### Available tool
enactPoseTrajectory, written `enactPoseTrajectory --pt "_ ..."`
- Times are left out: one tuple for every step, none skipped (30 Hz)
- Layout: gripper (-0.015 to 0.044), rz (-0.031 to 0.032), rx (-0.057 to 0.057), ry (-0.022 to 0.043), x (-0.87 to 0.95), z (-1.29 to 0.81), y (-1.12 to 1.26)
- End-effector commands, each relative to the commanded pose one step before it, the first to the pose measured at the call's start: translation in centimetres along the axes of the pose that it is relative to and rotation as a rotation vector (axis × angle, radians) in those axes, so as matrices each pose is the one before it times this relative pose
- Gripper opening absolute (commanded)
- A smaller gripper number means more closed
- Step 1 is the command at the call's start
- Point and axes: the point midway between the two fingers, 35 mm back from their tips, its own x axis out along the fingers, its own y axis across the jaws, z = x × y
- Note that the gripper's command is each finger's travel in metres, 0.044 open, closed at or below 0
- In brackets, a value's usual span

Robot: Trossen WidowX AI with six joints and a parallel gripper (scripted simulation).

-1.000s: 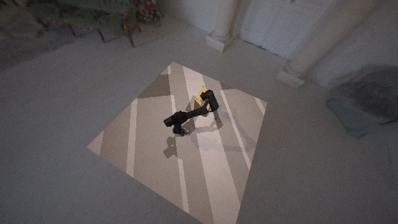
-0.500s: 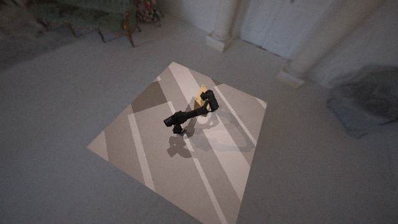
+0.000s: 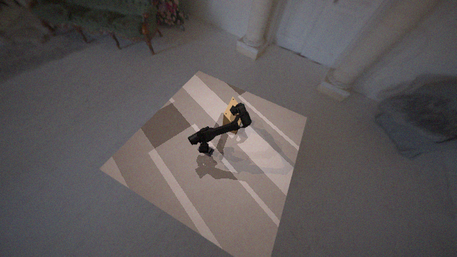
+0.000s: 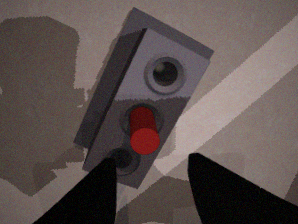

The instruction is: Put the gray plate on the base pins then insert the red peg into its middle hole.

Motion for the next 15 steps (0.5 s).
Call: enactPoseTrajectory --pt "0.015 0.00006 -0.0056 -0.00381 -0.375 0.0 -0.001" --pt "0.015 -0.00001 0.0 -0.00001 -0.058 -0.023 -0.002" --pt "0.015 -0.00001 0.0 -0.00001 -0.058 -0.022 -0.003" --pt "0.015 -0.00001 0.0 -0.00001 -0.058 -0.022 -0.004" --pt "0.015 -0.00001 0.0 -0.00001 -0.058 -0.022 -0.004" --pt "0.015 -0.00001 0.0 -0.00001 -0.058 -0.022 -0.004" --pt "0.015 -0.00001 0.0 -0.00001 -0.058 -0.022 -0.004" --pt "0.015 -0.00001 0.0 -0.00001 -0.058 -0.022 -0.004" --pt "0.015 -0.00001 0.0 -0.00001 -0.058 -0.022 -0.004" --pt "0.015 -0.00001 0.0 -0.00001 -0.058 -0.023 -0.004" --pt "0.015 -0.00001 0.0 -0.00001 -0.057 -0.022 -0.004" --pt "0.015 -0.00001 0.0 -0.00001 -0.057 -0.022 -0.004" --pt "0.015 -0.00001 0.0 -0.00001 -0.057 -0.022 -0.004" --pt "0.015 -0.00001 0.0 -0.00001 -0.057 -0.023 -0.005" --pt "0.015 -0.00001 0.0 -0.00001 -0.057 -0.023 -0.005"
